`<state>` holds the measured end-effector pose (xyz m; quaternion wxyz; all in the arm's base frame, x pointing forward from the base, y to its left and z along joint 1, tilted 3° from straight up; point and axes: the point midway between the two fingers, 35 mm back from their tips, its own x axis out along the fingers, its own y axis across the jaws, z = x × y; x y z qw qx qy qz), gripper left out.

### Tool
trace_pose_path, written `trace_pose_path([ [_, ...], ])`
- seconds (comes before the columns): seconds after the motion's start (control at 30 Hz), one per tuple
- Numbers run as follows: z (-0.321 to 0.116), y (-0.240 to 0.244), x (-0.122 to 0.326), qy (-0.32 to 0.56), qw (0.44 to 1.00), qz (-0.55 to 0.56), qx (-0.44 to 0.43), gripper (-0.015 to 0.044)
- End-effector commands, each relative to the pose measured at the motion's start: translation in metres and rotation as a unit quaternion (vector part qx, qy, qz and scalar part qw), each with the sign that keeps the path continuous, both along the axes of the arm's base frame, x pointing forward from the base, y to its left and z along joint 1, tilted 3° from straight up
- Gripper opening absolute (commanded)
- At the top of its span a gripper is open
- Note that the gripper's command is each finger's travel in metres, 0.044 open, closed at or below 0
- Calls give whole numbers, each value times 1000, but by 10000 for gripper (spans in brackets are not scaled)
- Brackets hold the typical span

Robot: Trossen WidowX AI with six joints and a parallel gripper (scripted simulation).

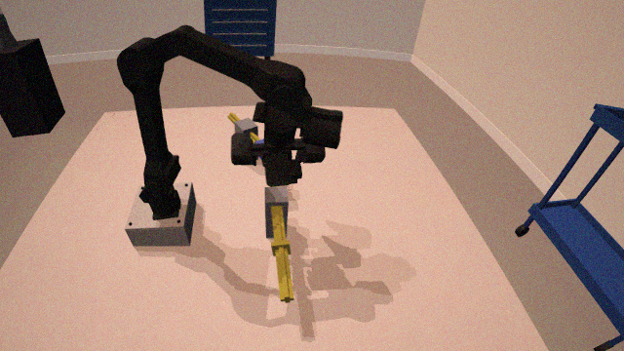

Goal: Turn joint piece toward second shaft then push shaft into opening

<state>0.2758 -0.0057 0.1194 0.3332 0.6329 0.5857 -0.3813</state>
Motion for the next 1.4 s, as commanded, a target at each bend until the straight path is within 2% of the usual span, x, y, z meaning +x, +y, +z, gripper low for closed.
trace_pose_path([
  [0.0,-1,-2,0,-4,1000,5,-1,440],
  [0.3,-3,-40,7,-75,988,128,-54,440],
  [0.63,-3,-86,9,-131,946,273,-112,440],
  [1.0,-2,-138,4,-161,872,433,-161,440],
  [1.37,1,-190,-8,-162,773,584,-185,440],
])
